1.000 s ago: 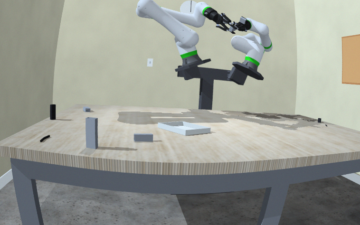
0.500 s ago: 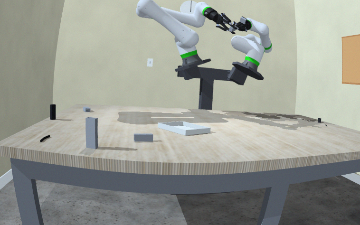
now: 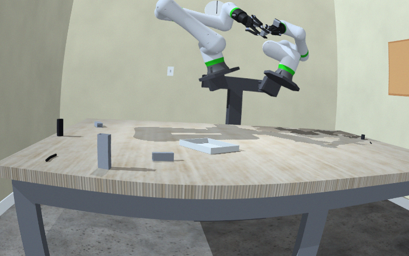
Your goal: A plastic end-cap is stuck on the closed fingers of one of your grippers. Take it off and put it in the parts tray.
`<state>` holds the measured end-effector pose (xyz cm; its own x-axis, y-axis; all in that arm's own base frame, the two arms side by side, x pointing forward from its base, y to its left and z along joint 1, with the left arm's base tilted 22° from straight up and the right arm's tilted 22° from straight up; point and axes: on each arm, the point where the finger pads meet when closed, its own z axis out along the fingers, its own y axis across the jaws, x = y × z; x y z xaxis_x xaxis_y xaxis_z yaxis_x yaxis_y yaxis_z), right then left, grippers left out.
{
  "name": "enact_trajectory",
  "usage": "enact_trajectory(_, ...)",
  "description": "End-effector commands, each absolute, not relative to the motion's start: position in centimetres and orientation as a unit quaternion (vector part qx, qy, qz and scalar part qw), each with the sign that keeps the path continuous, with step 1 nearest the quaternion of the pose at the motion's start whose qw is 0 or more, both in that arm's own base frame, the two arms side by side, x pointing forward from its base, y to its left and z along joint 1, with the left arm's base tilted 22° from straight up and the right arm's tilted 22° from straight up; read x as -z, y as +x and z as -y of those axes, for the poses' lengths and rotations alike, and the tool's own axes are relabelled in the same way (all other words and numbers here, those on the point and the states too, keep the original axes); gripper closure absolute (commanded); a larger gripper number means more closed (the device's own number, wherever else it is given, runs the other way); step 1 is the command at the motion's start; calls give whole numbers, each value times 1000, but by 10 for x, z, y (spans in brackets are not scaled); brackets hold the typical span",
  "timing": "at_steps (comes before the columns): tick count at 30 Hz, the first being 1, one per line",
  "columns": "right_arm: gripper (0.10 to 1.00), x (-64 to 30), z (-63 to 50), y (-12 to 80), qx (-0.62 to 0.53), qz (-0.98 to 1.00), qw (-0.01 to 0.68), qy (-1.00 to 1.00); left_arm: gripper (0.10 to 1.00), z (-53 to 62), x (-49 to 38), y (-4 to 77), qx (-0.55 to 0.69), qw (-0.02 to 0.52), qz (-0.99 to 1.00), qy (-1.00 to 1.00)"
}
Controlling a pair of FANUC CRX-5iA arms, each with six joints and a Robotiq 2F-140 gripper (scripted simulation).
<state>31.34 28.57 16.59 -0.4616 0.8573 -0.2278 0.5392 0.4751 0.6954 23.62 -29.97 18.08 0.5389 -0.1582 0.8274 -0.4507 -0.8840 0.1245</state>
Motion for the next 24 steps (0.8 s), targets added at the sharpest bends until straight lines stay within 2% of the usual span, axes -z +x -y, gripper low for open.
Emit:
enact_trajectory(1,999,-167,-286,313,-277,-809,288,431,999,299,-182,235,-447,164,176,862)
enact_trajectory(24,999,-167,-286,313,-277,-809,288,431,999,295,-188,228,-447,164,176,862)
